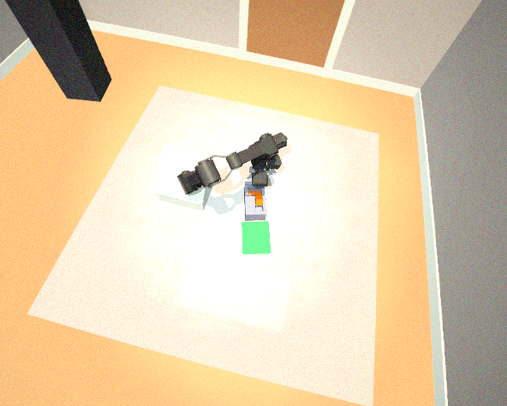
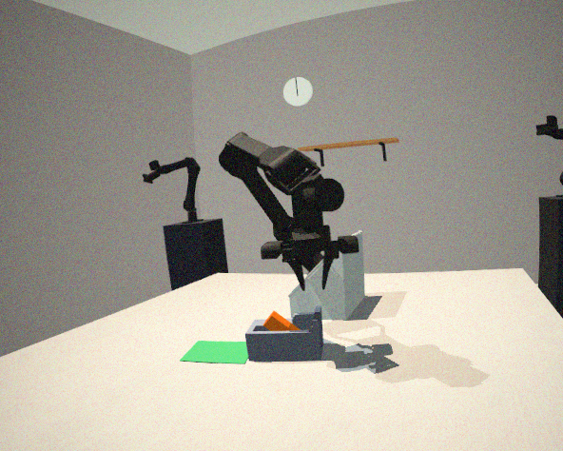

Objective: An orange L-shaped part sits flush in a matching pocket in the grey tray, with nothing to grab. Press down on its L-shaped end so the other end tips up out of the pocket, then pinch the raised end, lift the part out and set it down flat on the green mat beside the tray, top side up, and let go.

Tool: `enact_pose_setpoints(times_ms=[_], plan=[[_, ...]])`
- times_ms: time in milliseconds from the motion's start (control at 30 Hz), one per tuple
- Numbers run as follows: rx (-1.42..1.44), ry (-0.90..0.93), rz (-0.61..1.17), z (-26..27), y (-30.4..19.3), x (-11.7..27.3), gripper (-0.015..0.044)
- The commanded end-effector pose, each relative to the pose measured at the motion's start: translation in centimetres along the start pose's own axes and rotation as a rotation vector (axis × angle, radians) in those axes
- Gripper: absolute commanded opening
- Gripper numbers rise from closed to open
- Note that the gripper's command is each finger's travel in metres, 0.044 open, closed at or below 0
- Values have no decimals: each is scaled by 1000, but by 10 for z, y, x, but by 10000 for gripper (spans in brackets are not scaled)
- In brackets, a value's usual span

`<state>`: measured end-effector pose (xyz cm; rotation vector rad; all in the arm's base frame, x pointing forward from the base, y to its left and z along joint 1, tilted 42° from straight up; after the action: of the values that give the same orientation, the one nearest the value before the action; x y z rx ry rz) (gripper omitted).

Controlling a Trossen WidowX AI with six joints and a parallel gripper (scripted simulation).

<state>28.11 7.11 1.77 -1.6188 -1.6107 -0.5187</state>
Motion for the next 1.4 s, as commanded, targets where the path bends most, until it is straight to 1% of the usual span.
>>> enact_pose_setpoints(times_ms=[0,400,467,533,967,1033,1367], plan=[[2,0,-3,0,0,0,180],[2,0,-3,0,0,0,180],[-51,0,-2,-3,1,1,233],[-173,1,-1,-9,1,1,280],[-1503,-13,9,-75,0,3,280],[-1572,-14,9,-78,0,3,280],[-1572,-14,9,-78,0,3,280]])
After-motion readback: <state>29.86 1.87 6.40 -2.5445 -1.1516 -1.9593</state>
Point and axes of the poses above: the point midway between the two fingers, 35 mm back from their tips, its own x axis back along the fingers, its own z axis across the jaws, y = z × x, the point moved 5 cm from there along x, back along the fingers, and after that the axes turned 7 degrees about x, right-handed, at the moved point
